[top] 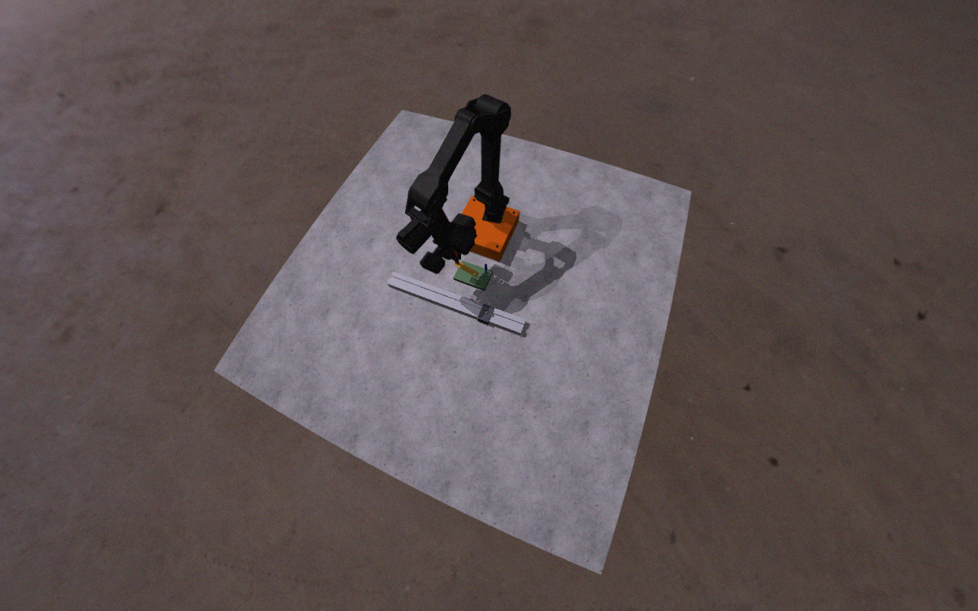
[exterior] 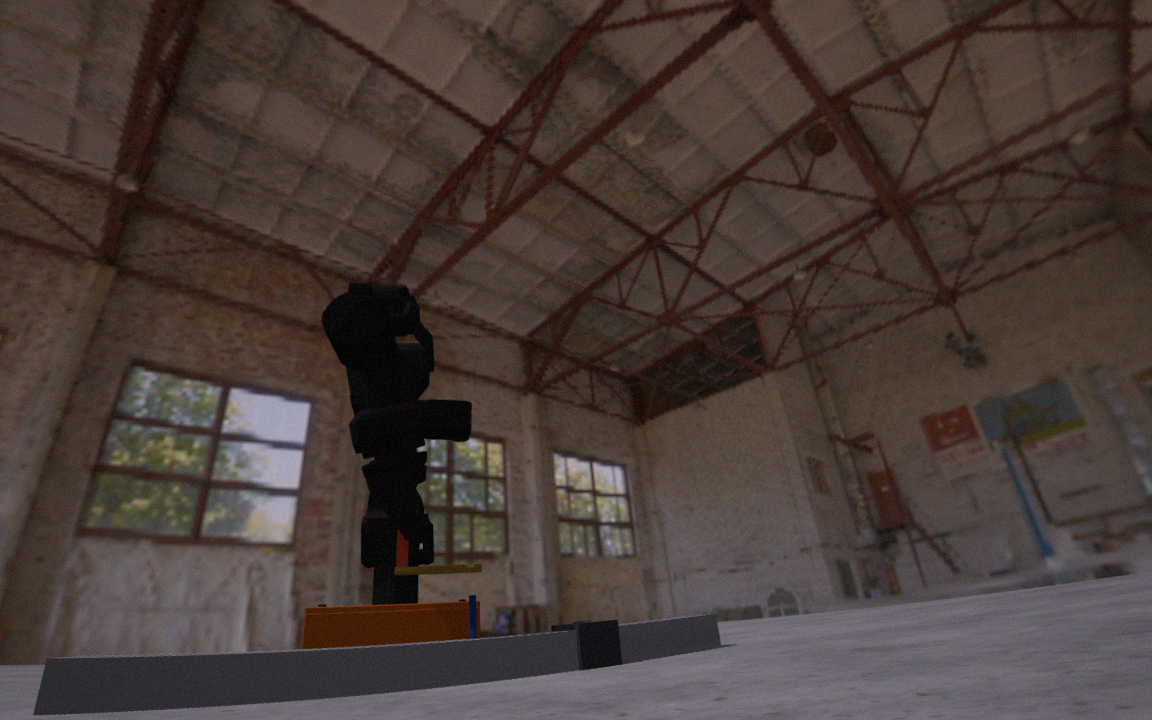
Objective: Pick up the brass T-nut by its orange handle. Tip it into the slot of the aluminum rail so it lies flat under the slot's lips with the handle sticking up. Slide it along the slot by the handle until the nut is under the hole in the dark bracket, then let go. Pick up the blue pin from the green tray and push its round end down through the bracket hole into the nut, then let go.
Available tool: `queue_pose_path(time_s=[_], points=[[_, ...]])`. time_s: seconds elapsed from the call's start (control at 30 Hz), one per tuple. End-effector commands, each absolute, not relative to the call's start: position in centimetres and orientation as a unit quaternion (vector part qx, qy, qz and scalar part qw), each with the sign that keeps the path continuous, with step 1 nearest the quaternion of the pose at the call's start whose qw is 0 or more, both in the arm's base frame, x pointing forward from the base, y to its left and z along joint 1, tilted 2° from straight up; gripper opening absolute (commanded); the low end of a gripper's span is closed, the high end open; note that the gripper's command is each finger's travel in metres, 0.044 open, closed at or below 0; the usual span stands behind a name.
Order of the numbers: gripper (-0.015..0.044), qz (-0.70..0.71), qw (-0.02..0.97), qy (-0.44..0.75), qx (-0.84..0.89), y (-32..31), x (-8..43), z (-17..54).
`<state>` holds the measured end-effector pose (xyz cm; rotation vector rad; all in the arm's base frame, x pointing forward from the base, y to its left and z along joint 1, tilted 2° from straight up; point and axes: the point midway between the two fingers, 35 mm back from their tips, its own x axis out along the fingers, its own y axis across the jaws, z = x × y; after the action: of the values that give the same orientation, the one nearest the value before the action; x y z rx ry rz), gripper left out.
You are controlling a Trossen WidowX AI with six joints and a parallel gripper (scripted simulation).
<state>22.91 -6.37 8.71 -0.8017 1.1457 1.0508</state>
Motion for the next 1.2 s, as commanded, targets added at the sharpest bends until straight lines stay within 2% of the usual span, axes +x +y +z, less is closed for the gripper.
queue_pose_path(time_s=[0.0,1.17], points=[[-0.015,0.461,0.643,0.5,-0.353,-6.3,22.9,9.6],[-0.015,0.472,0.632,0.494,-0.366,-9.7,25.4,11.6]])
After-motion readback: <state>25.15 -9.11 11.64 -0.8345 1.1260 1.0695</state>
